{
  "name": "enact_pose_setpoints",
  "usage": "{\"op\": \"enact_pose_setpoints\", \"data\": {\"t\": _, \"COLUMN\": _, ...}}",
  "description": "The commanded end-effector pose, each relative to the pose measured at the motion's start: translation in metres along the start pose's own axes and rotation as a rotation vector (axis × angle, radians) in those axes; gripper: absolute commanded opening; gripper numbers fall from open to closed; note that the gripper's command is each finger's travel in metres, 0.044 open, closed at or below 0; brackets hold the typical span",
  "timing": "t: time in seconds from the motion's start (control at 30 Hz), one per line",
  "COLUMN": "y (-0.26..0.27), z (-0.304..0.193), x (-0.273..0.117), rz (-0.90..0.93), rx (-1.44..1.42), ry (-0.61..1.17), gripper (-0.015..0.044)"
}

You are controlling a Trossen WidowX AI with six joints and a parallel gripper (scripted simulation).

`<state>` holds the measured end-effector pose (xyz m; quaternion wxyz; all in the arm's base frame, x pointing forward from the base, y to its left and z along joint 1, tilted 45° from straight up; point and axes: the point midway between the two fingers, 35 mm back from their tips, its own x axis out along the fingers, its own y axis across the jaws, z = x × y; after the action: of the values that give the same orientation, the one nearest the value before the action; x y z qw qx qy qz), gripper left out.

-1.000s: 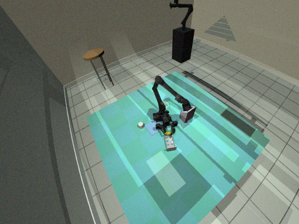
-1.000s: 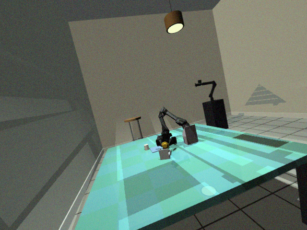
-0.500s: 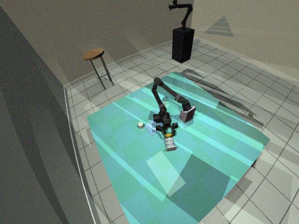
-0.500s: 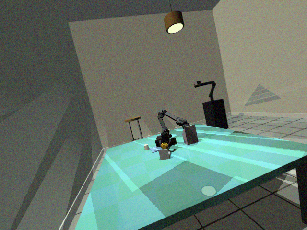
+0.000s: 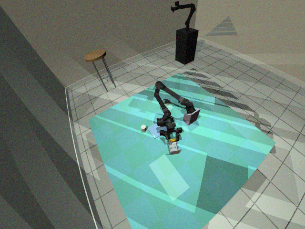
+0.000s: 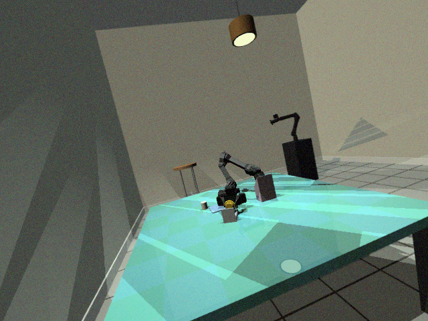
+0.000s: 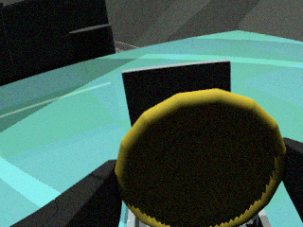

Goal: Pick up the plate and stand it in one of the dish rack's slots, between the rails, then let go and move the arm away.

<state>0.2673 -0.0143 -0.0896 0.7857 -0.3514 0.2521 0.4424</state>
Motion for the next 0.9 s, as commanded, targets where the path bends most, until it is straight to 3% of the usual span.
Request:
{"op": "enact_pose_setpoints", "data": {"t": 0.0, "y": 0.0013, "z": -0.0152, "x": 0.0026, "rz": -0.003, "rx": -0.002, "ry": 0.000, "gripper": 0.0000}}
{"op": "enact_pose_setpoints", "data": {"t": 0.5, "y": 0.0046, "z": -0.0130, "x": 0.0017, "rz": 0.005, "rx": 0.010, "ry": 0.009, "gripper": 0.0000}}
{"op": "enact_pose_setpoints", "data": {"t": 0.87, "y": 0.0038, "z": -0.0133, "x": 0.0018, "rz": 0.004, "rx": 0.005, "ry": 0.008, "gripper": 0.0289}}
